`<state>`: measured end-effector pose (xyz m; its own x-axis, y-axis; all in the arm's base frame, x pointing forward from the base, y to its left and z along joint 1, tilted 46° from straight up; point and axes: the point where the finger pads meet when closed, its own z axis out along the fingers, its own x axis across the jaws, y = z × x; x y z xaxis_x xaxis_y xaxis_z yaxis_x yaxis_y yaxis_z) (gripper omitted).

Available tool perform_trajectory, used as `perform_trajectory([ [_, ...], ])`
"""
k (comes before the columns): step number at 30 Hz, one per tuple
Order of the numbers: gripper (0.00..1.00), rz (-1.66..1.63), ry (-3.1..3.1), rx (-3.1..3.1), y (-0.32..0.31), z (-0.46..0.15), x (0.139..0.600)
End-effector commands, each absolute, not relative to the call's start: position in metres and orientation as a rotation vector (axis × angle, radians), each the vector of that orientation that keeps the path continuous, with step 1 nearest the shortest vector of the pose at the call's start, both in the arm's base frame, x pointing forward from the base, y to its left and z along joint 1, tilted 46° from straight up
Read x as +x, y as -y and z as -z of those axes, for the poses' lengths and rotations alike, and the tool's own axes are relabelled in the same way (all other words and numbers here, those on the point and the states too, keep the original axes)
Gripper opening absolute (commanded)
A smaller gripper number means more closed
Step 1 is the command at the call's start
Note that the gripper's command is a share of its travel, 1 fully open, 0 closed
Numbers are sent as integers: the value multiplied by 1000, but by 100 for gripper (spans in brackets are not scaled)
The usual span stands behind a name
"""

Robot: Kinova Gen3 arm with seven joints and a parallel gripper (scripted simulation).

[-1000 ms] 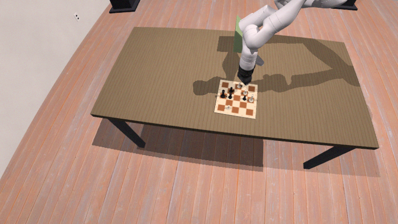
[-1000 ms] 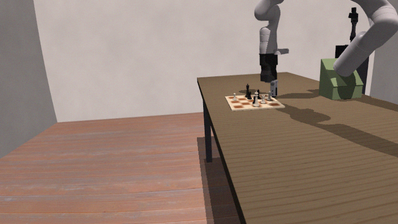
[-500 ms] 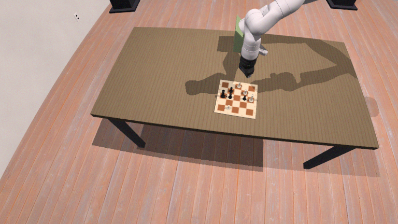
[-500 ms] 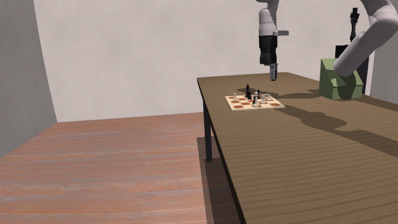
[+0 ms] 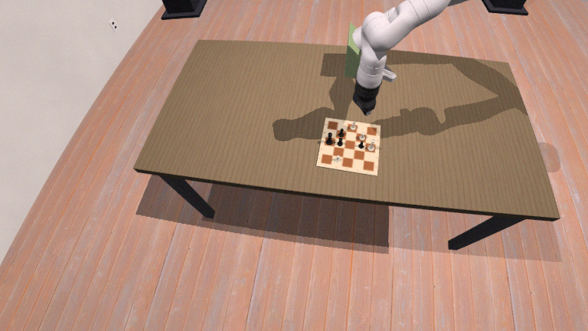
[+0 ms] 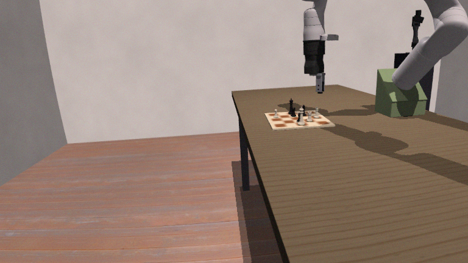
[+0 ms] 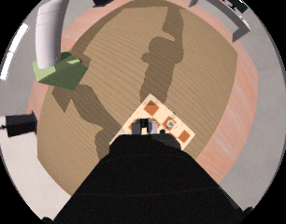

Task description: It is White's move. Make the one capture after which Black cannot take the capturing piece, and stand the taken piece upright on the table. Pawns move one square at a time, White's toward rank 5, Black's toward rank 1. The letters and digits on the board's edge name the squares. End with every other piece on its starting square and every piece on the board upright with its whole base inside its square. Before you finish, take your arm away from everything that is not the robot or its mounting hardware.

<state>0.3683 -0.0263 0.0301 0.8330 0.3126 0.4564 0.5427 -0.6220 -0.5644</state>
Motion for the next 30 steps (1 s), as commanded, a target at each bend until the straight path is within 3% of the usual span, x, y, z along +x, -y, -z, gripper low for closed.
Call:
perform_trajectory([
  [1,0,415,623,-2285,30,-28,374],
  [7,0,425,629,-2282,39,-23,392],
  [20,0,468,686,-2265,87,9,498],
  [30,0,472,734,-2257,106,27,549],
])
